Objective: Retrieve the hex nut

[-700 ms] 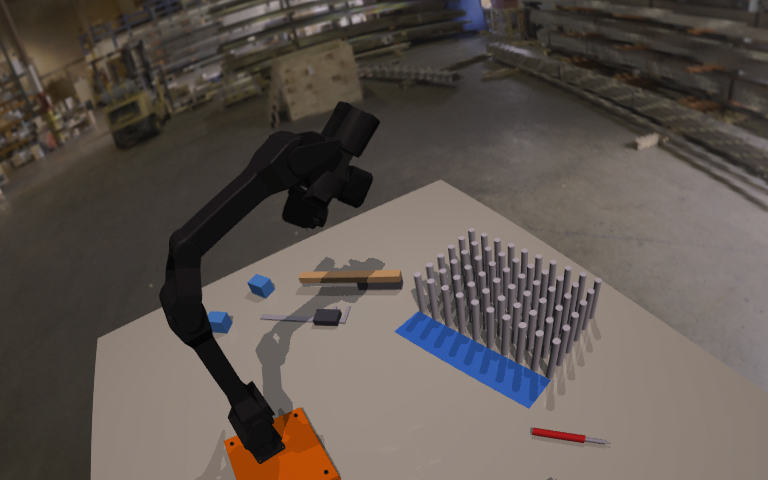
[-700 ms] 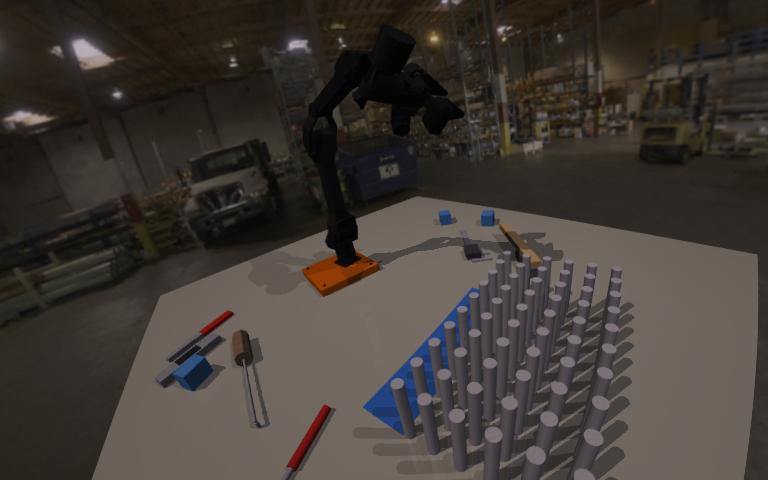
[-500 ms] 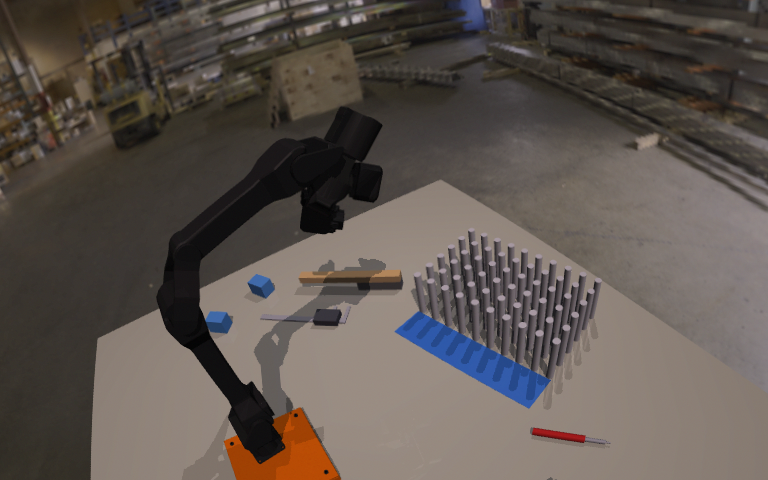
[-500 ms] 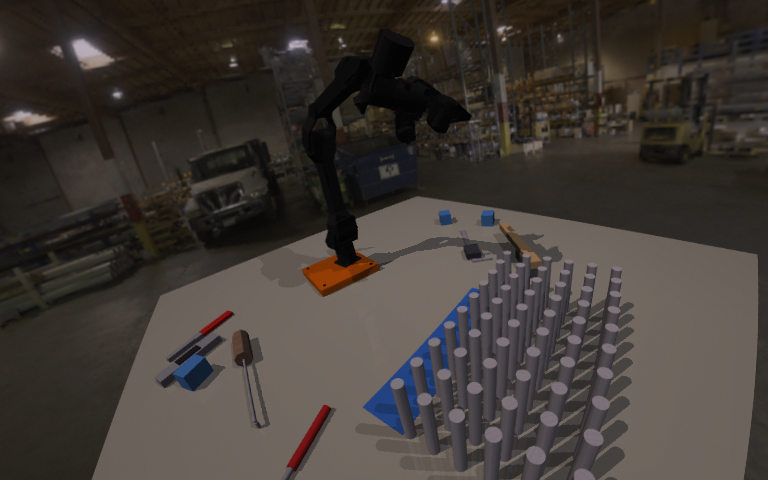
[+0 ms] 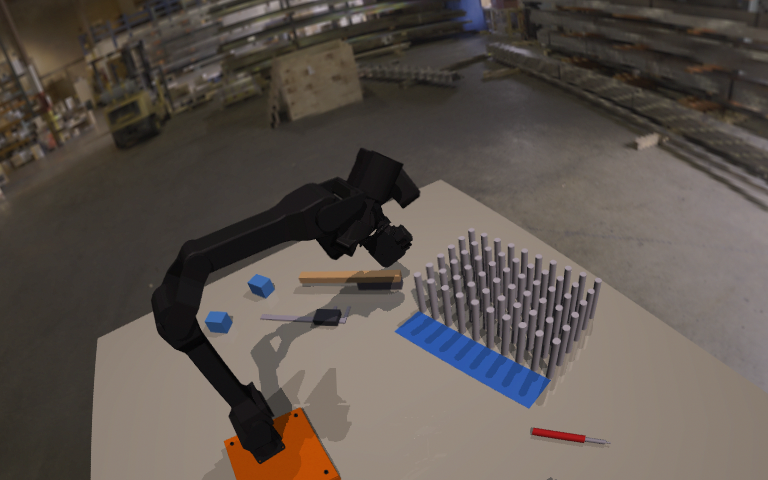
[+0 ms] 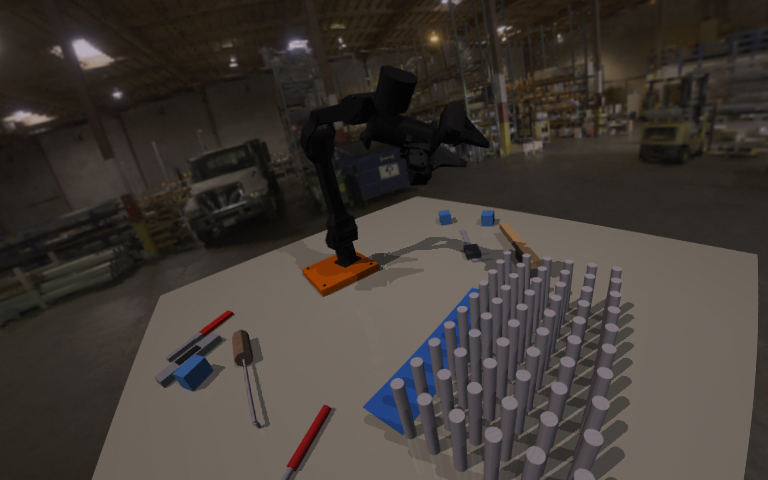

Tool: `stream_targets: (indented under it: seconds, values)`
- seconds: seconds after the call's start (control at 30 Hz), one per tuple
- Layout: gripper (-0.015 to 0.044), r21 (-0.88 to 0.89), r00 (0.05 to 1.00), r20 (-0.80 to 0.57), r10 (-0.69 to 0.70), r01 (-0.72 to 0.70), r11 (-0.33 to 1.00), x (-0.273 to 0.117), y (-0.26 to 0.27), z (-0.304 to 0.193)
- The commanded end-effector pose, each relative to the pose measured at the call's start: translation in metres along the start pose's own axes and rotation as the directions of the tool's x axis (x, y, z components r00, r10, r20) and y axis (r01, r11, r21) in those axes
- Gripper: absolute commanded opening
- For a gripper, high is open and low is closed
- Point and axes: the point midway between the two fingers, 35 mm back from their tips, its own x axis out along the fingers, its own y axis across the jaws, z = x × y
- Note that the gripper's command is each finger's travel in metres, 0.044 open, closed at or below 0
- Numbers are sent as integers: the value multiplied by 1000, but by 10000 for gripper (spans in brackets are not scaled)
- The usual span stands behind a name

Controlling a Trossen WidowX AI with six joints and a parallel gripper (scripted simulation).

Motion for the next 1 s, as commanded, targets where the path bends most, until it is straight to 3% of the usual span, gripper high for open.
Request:
stream_targets:
  seconds: [0.0, 0.2, 0.4, 0.77, 0.97]
  values:
    - [440, -601, 962, 190, 198, -45, 798, 4, 2, 76]
    - [440, -824, 910, 282, 305, 67, 563, 0, 0, 114]
    - [440, -919, 838, 365, 406, 254, 302, -9, -6, 149]
    - [440, -753, 665, 491, 563, 649, -110, -36, -28, 202]
    - [440, -723, 649, 500, 573, 677, -136, -39, -30, 206]
